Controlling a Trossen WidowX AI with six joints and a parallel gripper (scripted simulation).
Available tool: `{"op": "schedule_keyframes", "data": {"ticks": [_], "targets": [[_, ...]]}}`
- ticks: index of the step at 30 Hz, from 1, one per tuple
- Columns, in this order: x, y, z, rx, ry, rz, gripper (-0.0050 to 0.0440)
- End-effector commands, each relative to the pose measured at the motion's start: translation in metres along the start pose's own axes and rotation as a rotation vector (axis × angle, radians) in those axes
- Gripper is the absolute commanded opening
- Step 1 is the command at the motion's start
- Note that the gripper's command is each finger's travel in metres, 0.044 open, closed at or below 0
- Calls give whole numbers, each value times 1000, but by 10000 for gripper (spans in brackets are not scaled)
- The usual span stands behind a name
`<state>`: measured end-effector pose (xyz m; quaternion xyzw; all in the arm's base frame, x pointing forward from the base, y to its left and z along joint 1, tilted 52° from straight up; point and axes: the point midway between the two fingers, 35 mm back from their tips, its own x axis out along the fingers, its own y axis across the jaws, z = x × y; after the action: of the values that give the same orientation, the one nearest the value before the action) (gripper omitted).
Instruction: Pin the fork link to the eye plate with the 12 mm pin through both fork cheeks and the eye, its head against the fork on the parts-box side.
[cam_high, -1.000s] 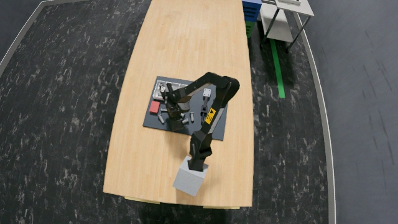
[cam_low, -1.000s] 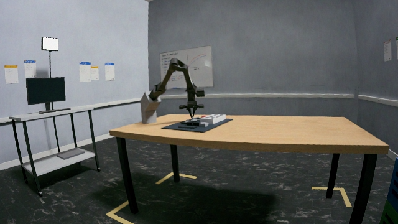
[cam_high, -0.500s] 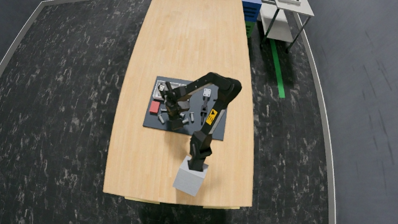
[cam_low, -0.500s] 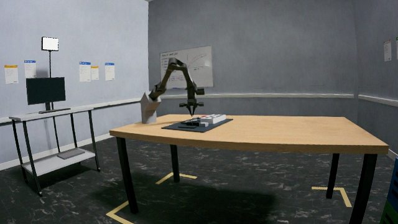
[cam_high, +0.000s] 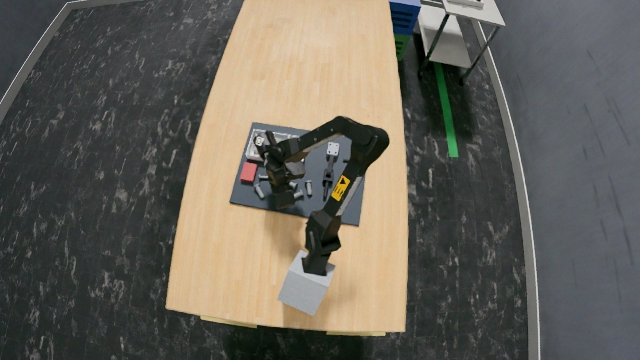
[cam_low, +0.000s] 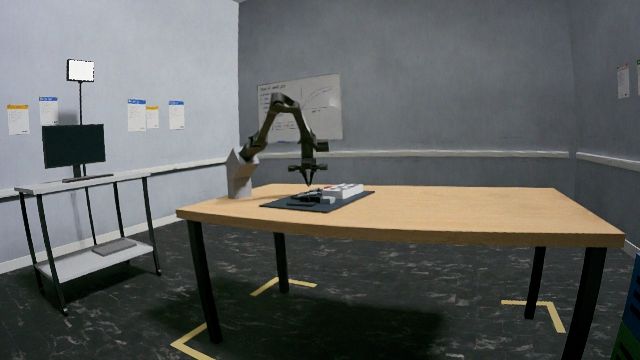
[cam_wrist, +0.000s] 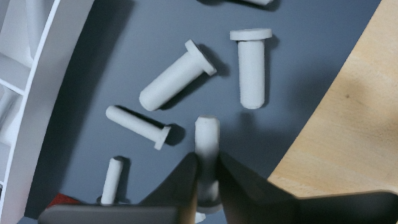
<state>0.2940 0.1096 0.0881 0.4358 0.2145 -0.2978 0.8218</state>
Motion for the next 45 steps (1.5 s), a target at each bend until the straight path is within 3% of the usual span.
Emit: {"op": "schedule_keyframes", "data": {"ticks": [1, 35, 38, 45], "targets": [[-5, 7, 2, 20, 2, 23, -50], [-5, 8, 5, 30, 2, 22, -50], [-5, 13, 22, 91, 4, 24, -50], [-9, 35, 109, 390, -1, 38, -50]]}}
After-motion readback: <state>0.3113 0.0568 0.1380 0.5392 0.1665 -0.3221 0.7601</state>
